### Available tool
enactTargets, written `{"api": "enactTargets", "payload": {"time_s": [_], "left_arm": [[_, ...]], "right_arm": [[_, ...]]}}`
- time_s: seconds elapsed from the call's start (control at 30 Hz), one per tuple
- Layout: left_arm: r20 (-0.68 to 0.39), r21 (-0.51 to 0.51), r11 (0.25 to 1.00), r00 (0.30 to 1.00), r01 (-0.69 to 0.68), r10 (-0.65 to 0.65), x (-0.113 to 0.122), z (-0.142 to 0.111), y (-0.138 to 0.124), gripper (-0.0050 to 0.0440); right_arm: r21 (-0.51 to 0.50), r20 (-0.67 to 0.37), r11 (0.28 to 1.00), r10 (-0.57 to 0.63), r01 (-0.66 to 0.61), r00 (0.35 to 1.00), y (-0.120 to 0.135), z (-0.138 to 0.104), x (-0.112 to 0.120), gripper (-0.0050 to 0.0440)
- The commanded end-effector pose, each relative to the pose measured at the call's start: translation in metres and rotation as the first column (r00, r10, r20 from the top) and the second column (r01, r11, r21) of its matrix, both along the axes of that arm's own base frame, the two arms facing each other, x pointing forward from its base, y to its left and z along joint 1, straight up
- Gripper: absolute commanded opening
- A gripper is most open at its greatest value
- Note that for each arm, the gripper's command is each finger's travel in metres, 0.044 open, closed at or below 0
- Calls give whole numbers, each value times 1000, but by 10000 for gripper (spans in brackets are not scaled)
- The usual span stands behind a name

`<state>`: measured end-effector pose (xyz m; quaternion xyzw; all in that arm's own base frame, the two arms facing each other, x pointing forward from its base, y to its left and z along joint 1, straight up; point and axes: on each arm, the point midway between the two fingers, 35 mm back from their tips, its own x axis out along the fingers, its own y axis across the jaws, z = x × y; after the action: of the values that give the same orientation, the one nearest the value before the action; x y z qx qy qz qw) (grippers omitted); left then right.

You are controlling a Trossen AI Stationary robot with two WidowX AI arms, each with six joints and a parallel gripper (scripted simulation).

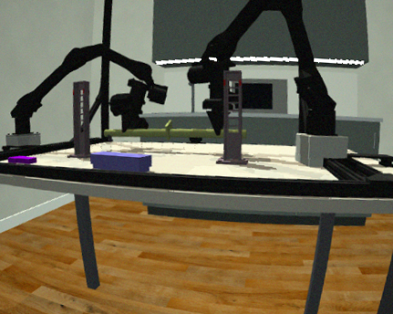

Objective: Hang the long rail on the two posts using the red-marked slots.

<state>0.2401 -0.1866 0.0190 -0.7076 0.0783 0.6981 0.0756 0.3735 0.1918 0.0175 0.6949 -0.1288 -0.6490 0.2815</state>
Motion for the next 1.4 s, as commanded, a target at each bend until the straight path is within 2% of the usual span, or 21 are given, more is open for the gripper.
{"api": "enactTargets", "payload": {"time_s": [0.0,0.13,0.5,0.83,1.13,1.2,1.37], "left_arm": [[2,-3,1000,1000,-2,2,1,3,-1,0],[-3,-2,1000,1000,-1,1,1,3,-1,0],[-79,16,1000,997,-1,2,3,1,-1,0],[-84,17,1000,996,-1,3,3,1,-1,0],[-84,17,1000,996,-1,3,3,1,-1,0],[-84,17,1000,996,-1,3,3,1,-1,0],[-84,17,1000,996,-1,3,2,1,0,0]], "right_arm": [[1,1,1000,0,0,1000,0,3,-2,0],[2,6,1000,0,0,1000,0,1,-2,0],[19,79,1000,-1,0,997,0,-24,-1,0],[21,84,1000,-1,0,996,0,-28,0,0],[21,84,1000,-1,0,996,0,-28,0,216],[21,84,1000,-1,0,996,0,-28,0,216],[21,84,1000,-1,0,996,-1,-24,-1,336]]}}
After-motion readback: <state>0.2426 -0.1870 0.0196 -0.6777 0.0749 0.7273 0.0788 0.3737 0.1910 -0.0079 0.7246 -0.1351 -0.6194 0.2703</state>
